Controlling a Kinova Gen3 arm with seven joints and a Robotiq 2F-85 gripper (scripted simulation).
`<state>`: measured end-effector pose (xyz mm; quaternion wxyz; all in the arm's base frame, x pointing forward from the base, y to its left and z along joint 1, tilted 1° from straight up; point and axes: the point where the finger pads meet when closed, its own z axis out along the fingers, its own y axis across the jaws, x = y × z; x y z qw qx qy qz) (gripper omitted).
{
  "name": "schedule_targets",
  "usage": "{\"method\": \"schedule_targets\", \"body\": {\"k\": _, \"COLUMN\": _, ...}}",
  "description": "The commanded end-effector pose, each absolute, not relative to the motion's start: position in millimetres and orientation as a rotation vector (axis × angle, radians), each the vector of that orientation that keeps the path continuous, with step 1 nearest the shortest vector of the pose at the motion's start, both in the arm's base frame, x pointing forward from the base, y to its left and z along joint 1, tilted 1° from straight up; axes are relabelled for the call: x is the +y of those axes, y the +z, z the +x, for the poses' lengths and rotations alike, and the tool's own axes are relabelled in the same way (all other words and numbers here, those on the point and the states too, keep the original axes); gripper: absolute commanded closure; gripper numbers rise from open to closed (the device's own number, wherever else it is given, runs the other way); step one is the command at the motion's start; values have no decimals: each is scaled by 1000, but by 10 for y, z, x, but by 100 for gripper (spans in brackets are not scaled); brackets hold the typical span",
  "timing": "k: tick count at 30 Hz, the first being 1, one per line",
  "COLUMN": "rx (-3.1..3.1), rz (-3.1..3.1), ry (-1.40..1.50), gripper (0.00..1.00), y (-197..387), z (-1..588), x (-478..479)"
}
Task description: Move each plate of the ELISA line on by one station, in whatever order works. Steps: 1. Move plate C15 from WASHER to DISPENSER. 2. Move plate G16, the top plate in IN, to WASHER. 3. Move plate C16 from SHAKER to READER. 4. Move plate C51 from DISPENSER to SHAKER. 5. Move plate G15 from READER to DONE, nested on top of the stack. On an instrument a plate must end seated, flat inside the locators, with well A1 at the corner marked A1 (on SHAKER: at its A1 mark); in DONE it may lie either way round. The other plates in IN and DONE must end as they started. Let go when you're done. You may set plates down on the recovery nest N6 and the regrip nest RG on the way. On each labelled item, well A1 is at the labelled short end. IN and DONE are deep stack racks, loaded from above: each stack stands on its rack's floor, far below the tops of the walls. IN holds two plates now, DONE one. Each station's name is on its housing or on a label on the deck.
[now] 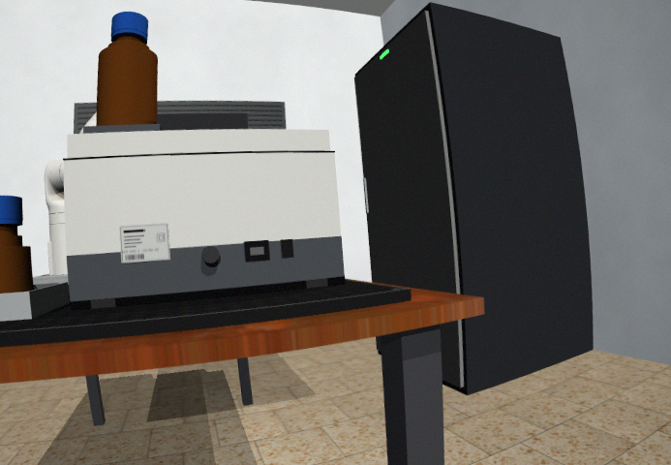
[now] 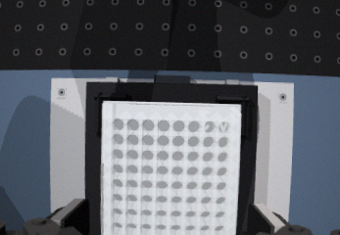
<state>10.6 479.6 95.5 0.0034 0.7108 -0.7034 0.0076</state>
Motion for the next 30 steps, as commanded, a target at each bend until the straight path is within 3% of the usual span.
{"method": "schedule_targets", "body": {"k": 1, "rx": -2206, "rz": 2229, "ry": 22, "gripper": 0, "y": 981, "z": 106, "x": 4801}}
{"method": "schedule_targets", "body": {"k": 30, "rx": -2206, "rz": 2229, "ry": 22, "gripper": 0, "y": 1341, "z": 103, "x": 4806}}
